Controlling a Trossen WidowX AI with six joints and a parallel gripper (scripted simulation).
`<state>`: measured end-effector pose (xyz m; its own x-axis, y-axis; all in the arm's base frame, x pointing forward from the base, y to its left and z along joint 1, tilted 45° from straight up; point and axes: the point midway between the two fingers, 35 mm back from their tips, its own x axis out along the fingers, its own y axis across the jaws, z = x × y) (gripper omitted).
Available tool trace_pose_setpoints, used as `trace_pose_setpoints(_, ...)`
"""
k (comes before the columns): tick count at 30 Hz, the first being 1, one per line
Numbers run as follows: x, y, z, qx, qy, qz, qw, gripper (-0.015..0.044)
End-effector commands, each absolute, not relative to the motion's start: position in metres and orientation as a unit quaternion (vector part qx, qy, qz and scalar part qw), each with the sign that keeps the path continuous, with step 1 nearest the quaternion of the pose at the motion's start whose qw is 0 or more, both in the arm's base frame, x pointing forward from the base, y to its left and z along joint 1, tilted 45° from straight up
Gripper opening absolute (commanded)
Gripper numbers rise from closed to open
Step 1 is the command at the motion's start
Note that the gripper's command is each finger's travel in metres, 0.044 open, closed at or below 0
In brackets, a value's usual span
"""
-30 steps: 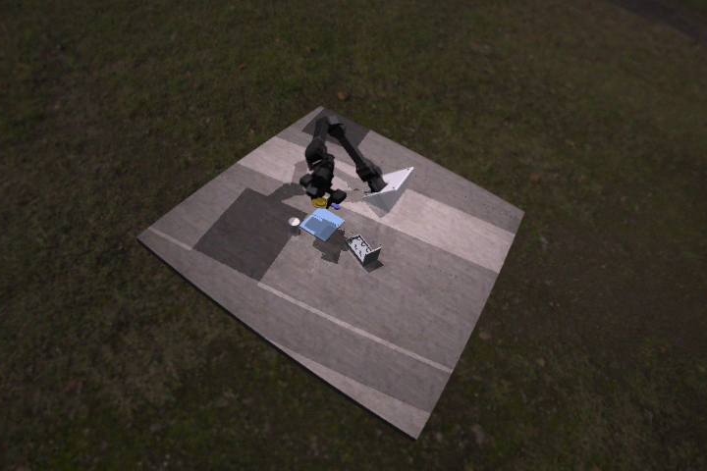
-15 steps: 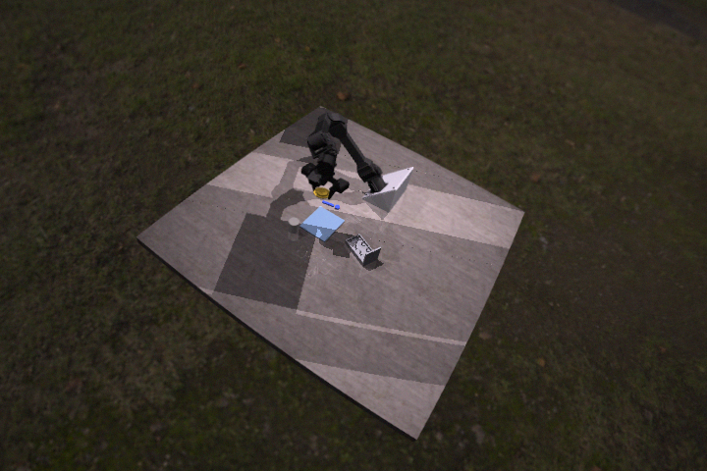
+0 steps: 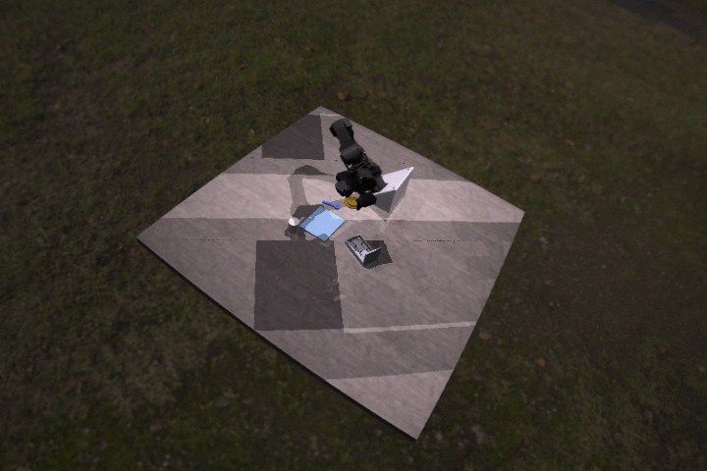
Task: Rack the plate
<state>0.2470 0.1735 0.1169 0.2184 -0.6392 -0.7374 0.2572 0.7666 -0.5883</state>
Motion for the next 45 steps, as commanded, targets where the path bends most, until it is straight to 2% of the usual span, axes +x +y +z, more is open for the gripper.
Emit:
trace_pose_setpoints(1,0.239,0.177,0.108,-0.158,0.547,-0.315,0.759,0.0)
trace_pose_setpoints(11,0.24,0.166,0.09,-0.168,0.61,-0.272,0.725,0.0)
trace_pose_setpoints(27,0.243,0.146,0.051,-0.169,0.724,-0.115,0.659,0.0)
trace_pose_setpoints(45,0.249,0.131,0.018,-0.152,0.753,0.112,0.63,0.0)
